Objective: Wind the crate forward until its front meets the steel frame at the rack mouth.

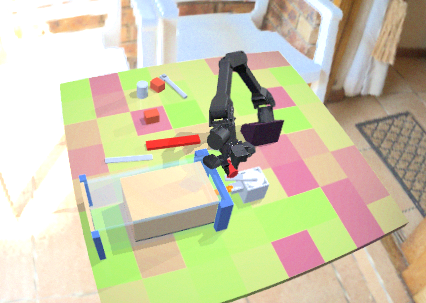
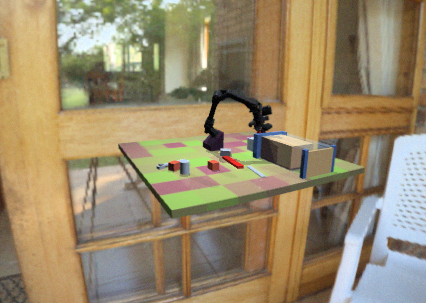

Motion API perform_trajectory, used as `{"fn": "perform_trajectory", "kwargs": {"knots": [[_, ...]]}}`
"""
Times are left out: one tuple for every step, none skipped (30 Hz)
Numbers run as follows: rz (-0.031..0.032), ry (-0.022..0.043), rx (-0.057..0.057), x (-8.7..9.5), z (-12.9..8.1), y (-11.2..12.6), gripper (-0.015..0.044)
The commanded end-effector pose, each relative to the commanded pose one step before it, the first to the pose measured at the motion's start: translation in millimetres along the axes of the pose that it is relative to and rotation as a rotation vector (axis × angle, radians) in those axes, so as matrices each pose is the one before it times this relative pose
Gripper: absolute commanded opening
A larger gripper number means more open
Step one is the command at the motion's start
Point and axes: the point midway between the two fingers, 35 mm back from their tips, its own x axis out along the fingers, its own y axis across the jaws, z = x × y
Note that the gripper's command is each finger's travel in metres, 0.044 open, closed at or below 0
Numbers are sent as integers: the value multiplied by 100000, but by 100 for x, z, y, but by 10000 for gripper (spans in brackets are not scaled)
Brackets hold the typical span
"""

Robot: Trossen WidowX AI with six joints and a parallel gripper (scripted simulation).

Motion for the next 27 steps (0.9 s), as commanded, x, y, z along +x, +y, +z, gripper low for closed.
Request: {"fn": "perform_trajectory", "kwargs": {"knots": [[-916, -1831, 77, 479, 1373, -479, 0], [-3, -7, 0, 45, 102, -24, 0], [-5, -12, 0, 74, 167, -34, 0], [-3, -7, 0, 46, 103, -21, 0], [-5, -12, 0, 74, 168, -29, 0], [-3, -8, 0, 46, 103, -17, 0], [-4, -13, 0, 74, 168, -23, 0], [-3, -8, 0, 46, 104, -14, 0], [-4, -13, 0, 74, 169, -17, 0], [-3, -8, 0, 46, 105, -10, 0], [-4, -13, 0, 74, 169, -12, 0], [-2, -8, 0, 47, 105, -7, 0], [-4, -13, 0, 74, 169, -6, 0], [-2, -8, 0, 47, 106, -3, 0], [-3, -13, 0, 74, 169, -1, 0], [-2, -8, 0, 47, 106, 0, 0], [-3, -13, -1, 74, 169, 5, 0], [-2, -8, 0, 47, 106, 4, 0], [-3, -13, -1, 74, 169, 10, 0], [-2, -8, 0, 47, 106, 7, 0], [-2, -13, -1, 74, 168, 16, 0], [-1, -8, 0, 47, 106, 11, 0], [-2, -13, -1, 74, 167, 21, 0], [-1, -8, -1, 47, 106, 14, 0], [-2, -13, -1, 73, 167, 27, 0], [-1, -8, -1, 47, 106, 18, 0], [-1, -13, -1, 73, 166, 32, 0]]}}
